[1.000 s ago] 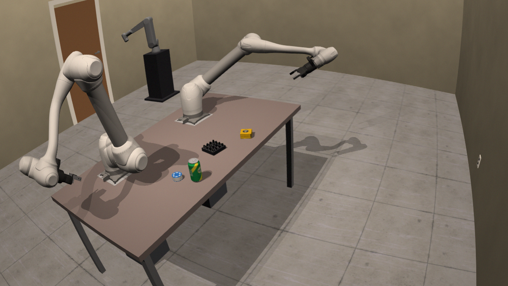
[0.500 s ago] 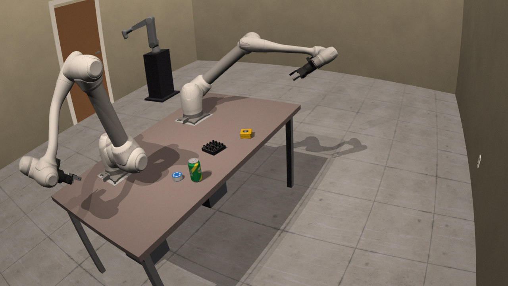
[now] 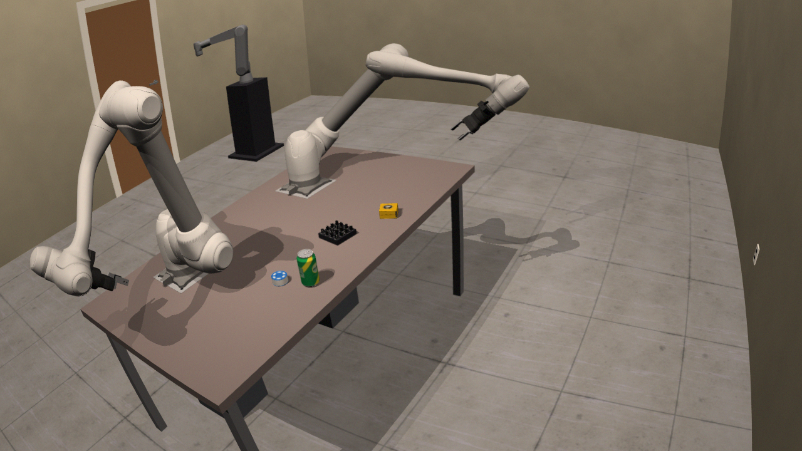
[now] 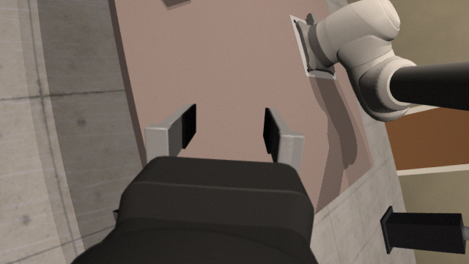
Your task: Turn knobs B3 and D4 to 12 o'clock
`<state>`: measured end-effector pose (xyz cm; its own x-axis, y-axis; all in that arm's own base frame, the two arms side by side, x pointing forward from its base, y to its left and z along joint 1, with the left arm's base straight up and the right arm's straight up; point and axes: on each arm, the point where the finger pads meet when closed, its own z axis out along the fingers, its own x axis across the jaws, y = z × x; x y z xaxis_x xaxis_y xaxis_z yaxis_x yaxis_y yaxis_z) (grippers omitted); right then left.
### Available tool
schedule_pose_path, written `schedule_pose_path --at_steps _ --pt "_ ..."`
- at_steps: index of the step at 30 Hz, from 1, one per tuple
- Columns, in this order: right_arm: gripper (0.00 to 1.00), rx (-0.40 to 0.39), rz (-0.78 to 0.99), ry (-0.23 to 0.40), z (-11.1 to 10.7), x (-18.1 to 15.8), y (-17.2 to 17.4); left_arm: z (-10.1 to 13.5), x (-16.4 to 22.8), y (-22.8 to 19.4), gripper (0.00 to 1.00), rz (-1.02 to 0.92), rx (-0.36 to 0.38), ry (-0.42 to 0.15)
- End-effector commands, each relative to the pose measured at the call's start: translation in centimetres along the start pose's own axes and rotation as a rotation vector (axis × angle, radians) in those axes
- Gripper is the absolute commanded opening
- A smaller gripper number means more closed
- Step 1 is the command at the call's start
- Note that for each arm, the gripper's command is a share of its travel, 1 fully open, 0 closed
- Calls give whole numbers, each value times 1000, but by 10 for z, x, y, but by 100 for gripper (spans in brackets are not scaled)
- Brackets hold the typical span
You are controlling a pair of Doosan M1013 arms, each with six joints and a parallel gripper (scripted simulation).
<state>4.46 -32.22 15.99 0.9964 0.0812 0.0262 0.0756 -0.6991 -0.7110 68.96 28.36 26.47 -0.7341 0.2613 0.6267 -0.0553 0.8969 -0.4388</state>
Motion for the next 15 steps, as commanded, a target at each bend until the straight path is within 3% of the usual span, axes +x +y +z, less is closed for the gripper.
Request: schedule_pose_path --at_steps 1,3,4,15 --pt "100 -7 -5 11 1 1 1 13 -19 -35 100 -99 -60 -20" --pt "100 -7 -5 11 1 1 1 13 -19 -35 100 -99 -60 -20" --pt "100 -7 -5 11 1 1 1 22 -31 -57 100 -160 -94 -35" --pt "100 -7 -5 11 1 1 1 70 -72 -149 100 -411 -220 -135"
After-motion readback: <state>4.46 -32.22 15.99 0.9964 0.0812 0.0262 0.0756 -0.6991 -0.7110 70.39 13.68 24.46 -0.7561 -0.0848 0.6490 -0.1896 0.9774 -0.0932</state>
